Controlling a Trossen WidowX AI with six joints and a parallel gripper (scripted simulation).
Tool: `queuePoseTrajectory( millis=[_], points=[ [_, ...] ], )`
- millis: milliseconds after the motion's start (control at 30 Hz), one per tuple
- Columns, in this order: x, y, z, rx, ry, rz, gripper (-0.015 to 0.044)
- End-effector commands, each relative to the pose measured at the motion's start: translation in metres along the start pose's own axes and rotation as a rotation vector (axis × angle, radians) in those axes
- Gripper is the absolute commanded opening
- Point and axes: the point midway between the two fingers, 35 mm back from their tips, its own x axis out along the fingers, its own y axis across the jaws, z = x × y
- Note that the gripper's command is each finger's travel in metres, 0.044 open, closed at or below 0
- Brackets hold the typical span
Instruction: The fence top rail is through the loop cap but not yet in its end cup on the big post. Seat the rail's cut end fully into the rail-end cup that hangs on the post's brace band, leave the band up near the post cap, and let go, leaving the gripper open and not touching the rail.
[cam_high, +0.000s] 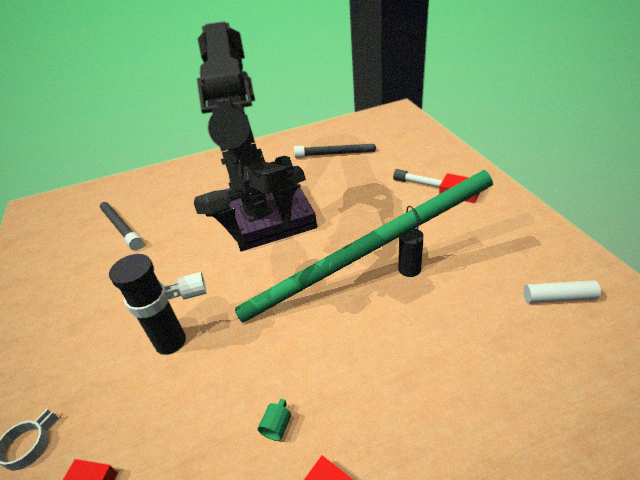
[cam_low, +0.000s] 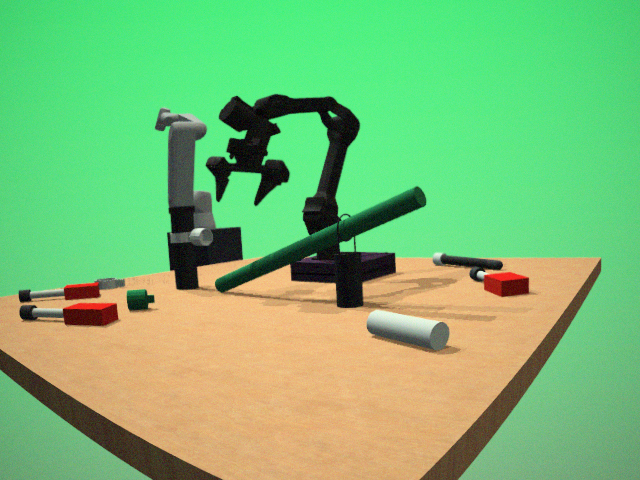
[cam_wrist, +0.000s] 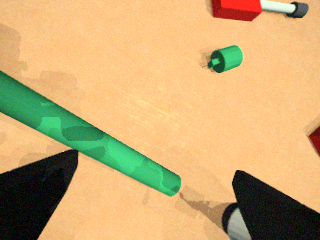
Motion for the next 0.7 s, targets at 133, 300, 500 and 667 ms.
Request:
queuePoseTrajectory(
  millis=[133,300,500,667],
  points=[
    [-0.031,0.021,0.014,0.369,-0.028,-0.014,0.0440],
    [-0.031,0.021,0.014,0.369,-0.028,-0.014,0.0440],
    [-0.025,0.022,0.014,0.270,0.005,-0.004,0.0440],
    [0.000,0.031,0.012,-0.161,0.136,0.071,0.0440]
  ],
)
